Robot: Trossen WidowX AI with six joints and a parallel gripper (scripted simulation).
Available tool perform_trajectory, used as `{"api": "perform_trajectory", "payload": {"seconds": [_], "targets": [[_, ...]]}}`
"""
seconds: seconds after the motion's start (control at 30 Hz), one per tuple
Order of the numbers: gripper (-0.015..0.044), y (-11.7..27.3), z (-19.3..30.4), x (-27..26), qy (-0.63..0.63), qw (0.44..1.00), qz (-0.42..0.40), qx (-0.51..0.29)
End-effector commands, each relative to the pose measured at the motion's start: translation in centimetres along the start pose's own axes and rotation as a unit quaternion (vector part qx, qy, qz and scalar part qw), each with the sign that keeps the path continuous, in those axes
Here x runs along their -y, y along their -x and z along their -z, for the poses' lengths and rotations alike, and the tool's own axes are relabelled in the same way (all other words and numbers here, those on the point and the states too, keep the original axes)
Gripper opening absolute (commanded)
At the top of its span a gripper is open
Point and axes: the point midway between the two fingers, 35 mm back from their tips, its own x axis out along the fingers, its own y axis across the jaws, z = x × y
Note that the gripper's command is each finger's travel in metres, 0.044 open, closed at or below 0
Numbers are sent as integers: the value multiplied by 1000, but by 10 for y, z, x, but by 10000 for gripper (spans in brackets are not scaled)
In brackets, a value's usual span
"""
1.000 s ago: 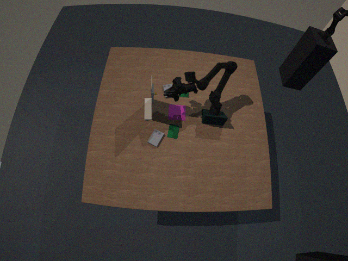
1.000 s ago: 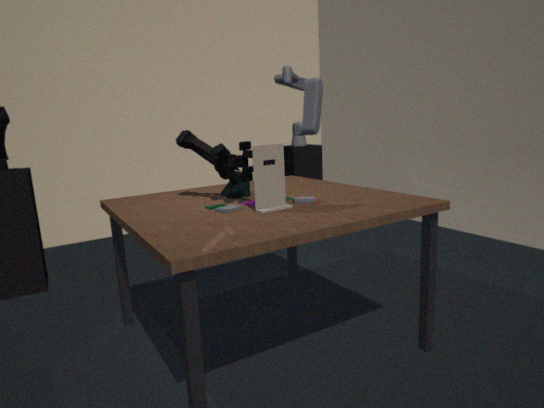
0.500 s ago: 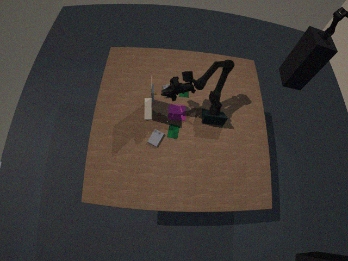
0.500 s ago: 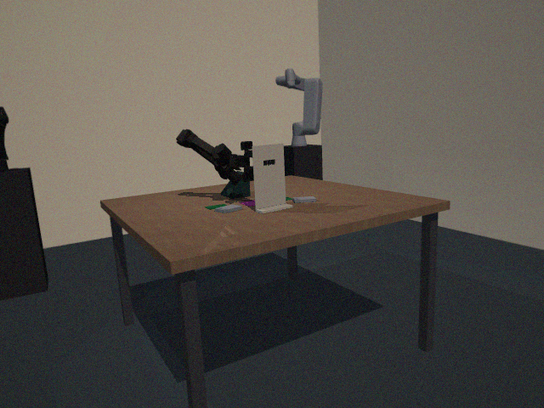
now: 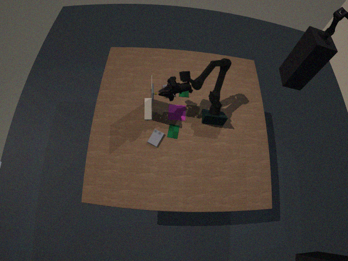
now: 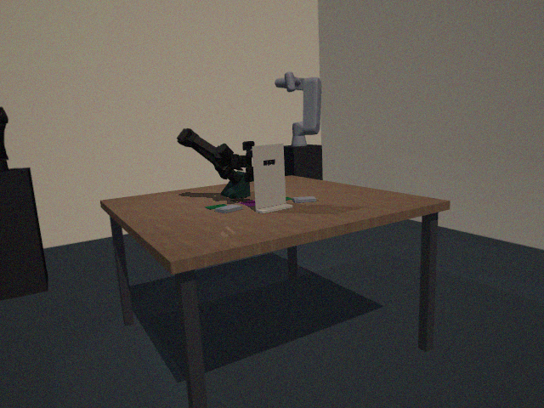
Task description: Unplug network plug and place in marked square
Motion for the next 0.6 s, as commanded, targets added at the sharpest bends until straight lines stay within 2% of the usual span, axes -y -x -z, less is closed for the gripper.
{"api": "perform_trajectory", "payload": {"seconds": [0.0,0.57], "targets": [[156,-5,-2,0,-3,1000,1,2],[156,-24,-5,2,-2,1000,1,2]]}}
